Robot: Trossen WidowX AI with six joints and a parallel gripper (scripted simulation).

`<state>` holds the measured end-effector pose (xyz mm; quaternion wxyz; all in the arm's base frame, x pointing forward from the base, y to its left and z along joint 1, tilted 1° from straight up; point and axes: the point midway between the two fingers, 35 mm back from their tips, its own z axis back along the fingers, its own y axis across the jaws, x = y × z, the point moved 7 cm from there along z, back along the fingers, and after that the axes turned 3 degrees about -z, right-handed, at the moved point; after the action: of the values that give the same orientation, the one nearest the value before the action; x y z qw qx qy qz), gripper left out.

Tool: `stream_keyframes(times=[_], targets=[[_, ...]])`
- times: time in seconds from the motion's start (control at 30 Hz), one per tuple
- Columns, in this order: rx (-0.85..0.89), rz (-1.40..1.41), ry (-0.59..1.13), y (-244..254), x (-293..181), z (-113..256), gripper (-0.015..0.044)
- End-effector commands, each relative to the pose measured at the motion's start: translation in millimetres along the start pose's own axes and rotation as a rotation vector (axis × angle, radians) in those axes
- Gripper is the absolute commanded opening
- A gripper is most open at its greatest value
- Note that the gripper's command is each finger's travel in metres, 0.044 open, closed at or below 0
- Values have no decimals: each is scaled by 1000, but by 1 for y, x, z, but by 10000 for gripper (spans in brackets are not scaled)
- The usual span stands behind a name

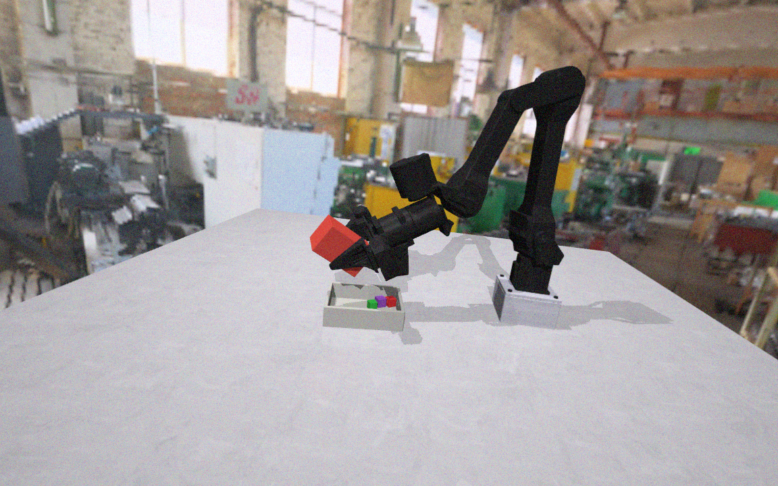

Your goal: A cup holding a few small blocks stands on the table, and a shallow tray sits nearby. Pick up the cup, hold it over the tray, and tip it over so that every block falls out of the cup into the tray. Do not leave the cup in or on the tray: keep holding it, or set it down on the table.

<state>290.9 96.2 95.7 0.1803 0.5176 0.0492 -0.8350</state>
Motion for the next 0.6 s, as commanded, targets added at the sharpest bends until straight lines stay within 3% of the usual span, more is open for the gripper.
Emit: stream_keyframes(times=[0.0, 0.57], targets=[[3, -59, -1, 0, 1, -1, 0], [10, -59, 82, -1, 7, -3, 0]])
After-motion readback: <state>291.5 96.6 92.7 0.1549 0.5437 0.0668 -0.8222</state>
